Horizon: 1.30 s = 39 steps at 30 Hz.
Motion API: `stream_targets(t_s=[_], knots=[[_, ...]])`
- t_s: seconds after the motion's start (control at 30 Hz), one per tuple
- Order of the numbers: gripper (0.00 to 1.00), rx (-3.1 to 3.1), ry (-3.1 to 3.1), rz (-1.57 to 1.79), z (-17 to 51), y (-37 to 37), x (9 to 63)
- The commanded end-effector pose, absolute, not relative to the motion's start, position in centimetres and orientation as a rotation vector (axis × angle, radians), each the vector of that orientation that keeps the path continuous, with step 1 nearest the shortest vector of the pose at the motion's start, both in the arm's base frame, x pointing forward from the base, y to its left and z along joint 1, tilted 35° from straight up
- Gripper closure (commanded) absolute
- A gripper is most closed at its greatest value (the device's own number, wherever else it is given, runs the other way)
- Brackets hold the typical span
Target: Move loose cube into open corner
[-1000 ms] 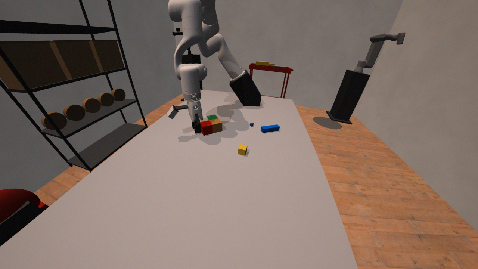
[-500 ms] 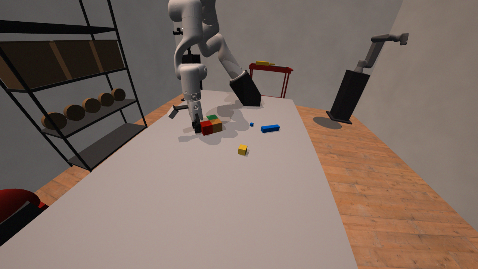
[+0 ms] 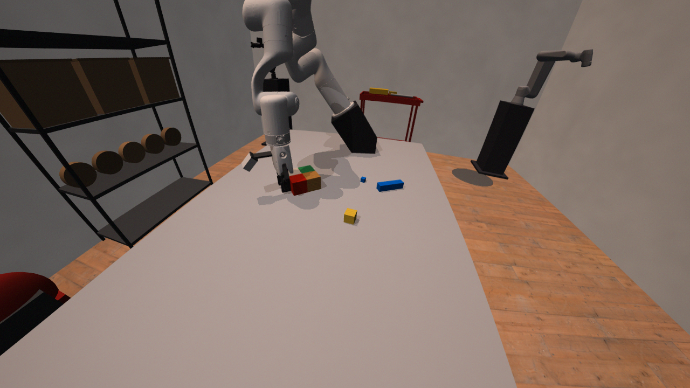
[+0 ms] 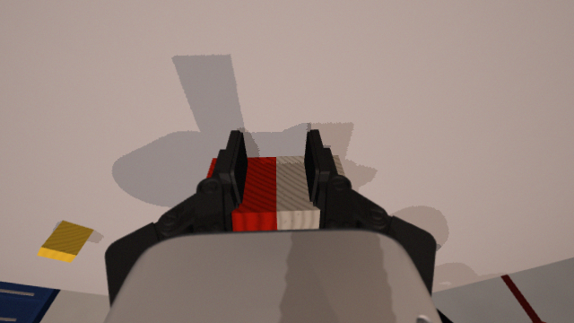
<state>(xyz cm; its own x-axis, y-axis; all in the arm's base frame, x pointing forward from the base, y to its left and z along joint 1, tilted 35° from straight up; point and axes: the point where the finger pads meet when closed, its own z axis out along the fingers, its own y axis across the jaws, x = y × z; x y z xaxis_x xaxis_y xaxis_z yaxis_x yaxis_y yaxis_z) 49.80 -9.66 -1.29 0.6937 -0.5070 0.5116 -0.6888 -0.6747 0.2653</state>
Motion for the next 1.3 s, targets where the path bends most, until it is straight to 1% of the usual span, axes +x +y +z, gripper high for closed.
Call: stream_targets(t_s=[0.0,1.27], knots=[[0.52,2.464,-0.923,0.562,-1.25,-9.50,49.87],[0.52,2.464,-0.923,0.562,-1.17,-9.58,49.98]])
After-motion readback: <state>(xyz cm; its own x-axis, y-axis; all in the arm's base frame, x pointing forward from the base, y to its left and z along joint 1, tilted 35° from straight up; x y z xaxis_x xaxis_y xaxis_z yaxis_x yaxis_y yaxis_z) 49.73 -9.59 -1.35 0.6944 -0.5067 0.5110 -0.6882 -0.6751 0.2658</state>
